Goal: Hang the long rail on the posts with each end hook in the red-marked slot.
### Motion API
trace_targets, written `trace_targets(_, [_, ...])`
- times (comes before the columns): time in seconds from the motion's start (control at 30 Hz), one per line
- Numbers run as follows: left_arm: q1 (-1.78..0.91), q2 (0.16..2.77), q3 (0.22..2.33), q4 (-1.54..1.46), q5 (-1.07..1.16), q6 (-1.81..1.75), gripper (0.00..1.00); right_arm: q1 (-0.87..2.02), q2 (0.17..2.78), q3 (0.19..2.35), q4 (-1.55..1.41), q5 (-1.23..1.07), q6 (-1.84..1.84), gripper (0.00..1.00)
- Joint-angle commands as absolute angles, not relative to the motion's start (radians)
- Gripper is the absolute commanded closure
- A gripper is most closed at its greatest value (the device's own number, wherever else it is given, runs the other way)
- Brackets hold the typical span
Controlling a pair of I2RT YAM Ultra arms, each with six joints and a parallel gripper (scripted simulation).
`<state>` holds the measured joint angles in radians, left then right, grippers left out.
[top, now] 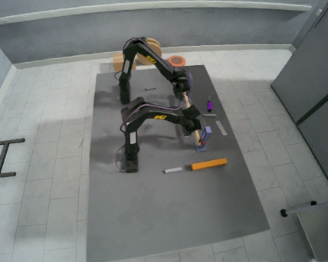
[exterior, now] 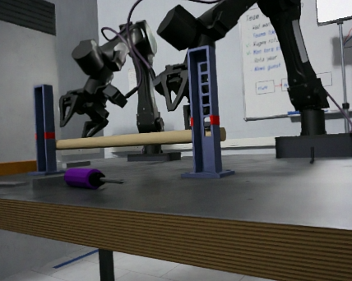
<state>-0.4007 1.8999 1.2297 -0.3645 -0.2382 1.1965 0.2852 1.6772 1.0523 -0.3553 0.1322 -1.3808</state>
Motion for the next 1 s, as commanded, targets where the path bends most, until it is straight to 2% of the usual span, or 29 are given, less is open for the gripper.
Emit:
trace_targets(0.0, [-0.42,1.844,1.188,-0.411,-0.255,1.176,0.27,0.296,1.636,1.078,-0.381,0.134,-1.368,0.25])
trace_targets(0.3, [-0.428,1.761,1.22,-0.498,-0.255,1.155,0.27,0.305,1.55,1.159,-0.546,0.139,-1.36,0.25])
trace_targets(0.6, [-0.427,1.776,1.224,-0.485,-0.253,1.163,0.27,0.292,1.57,1.12,-0.562,0.125,-1.362,0.25])
trace_targets(0.67, [-0.428,1.776,1.223,-0.5,-0.251,1.128,0.04,0.292,1.57,1.12,-0.562,0.125,-1.363,0.25])
trace_targets(0.7, [-0.432,1.776,1.223,-0.501,-0.247,1.107,0.0,0.292,1.57,1.12,-0.562,0.125,-1.363,0.25])
trace_targets(0.97, [-0.45,1.789,1.225,-0.524,-0.217,0.831,0.0,0.292,1.57,1.12,-0.549,0.125,-1.363,0.25])
